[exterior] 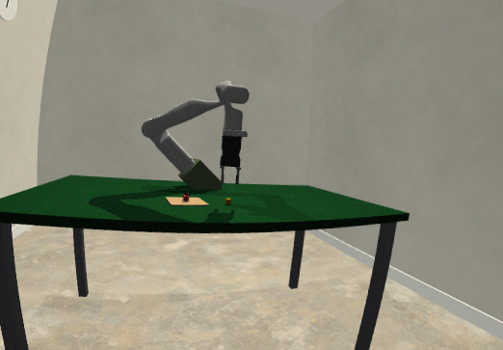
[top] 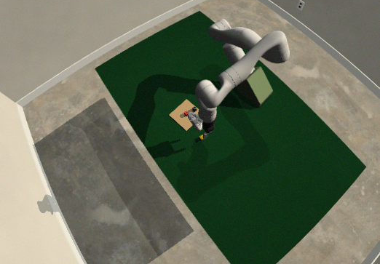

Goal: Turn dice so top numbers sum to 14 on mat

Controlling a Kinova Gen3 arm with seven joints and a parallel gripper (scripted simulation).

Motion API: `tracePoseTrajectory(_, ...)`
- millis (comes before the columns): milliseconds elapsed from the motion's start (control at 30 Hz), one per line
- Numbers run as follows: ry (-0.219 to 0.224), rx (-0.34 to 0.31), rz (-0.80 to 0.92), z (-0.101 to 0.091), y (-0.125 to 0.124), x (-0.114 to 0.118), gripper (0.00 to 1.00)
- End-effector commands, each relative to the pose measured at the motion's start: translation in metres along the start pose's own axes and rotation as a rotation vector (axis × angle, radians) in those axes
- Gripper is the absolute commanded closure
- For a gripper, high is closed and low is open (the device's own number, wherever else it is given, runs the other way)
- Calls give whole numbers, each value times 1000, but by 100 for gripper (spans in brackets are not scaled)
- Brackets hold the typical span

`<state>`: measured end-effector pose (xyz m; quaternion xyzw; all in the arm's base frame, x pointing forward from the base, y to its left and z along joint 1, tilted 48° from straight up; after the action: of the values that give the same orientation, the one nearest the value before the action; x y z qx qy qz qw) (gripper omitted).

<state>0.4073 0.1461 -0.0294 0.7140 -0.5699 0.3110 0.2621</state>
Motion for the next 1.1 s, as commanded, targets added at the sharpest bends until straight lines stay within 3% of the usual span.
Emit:
tracePoseTrajectory(0,-2,2,-6,-1,0,0,0)
tracePoseTrajectory(200,-2,2,-10,-1,0,0,0)
tracePoseTrajectory(233,-2,2,-10,-1,0,0,30)
tracePoseTrajectory(1067,-2,2,-10,-1,0,0,30)
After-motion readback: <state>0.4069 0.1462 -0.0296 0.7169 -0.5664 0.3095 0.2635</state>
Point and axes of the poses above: the point where the finger pads meet when closed, its own z axis out along the fingers, its own x axis across the jaws, y = z × x, the point moved 3 cm from there along -z, back along the fingers, and after that the axes turned 15 degrees about -z, right-handed, at the moved point
